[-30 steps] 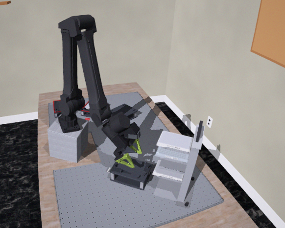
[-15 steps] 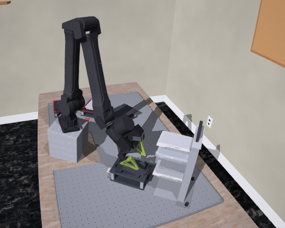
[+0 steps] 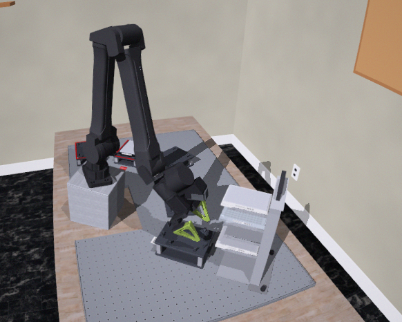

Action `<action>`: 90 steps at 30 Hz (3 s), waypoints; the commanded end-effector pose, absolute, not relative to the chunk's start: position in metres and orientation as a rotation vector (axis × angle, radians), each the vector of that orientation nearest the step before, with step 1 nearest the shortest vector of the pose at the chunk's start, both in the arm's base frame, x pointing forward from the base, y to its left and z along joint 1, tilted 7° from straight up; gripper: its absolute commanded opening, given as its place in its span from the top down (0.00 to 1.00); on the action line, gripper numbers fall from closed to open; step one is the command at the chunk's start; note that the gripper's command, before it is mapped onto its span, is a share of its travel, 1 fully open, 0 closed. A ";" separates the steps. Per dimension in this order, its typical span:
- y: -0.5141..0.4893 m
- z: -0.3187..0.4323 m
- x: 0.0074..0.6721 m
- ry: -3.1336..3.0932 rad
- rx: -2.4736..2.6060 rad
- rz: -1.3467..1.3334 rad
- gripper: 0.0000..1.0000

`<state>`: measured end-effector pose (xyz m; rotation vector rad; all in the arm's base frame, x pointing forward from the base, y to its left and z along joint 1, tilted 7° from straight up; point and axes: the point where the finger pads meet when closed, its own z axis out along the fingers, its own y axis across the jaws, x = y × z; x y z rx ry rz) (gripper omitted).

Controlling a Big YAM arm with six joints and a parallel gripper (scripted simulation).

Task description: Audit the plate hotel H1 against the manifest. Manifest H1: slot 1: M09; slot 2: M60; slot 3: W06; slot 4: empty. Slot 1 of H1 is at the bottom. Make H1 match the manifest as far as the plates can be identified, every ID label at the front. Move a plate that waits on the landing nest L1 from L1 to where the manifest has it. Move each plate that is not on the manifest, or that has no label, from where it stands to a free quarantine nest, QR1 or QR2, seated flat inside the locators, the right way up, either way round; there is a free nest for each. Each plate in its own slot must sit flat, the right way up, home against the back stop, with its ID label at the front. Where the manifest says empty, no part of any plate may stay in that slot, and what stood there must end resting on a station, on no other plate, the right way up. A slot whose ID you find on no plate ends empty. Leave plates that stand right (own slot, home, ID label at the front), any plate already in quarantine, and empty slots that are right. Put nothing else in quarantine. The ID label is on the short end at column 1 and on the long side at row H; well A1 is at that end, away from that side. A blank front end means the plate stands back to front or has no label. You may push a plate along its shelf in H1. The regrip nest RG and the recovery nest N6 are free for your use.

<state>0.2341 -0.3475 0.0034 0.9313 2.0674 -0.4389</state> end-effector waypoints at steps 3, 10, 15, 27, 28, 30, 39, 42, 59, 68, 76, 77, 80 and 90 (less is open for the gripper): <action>-0.354 0.011 0.238 2.050 0.922 -0.451 0.00; -0.354 0.011 0.238 2.050 0.922 -0.451 0.00; -0.354 0.011 0.238 2.050 0.922 -0.451 0.00; -0.354 0.011 0.238 2.050 0.922 -0.451 0.00; -0.354 0.011 0.238 2.050 0.922 -0.451 0.00; -0.354 0.011 0.238 2.050 0.922 -0.451 0.00; -0.354 0.011 0.238 2.050 0.922 -0.451 0.00; -0.354 0.011 0.238 2.050 0.922 -0.451 0.00; -0.345 0.005 0.230 2.069 0.939 -0.439 0.00; -0.341 0.007 0.222 2.052 0.924 -0.460 0.00; -0.332 0.011 0.214 2.041 0.916 -0.468 0.00; -0.332 0.011 0.214 2.041 0.916 -0.468 0.00; -0.326 0.007 0.210 2.065 0.933 -0.448 0.00; -0.316 0.016 0.201 2.067 0.931 -0.449 0.00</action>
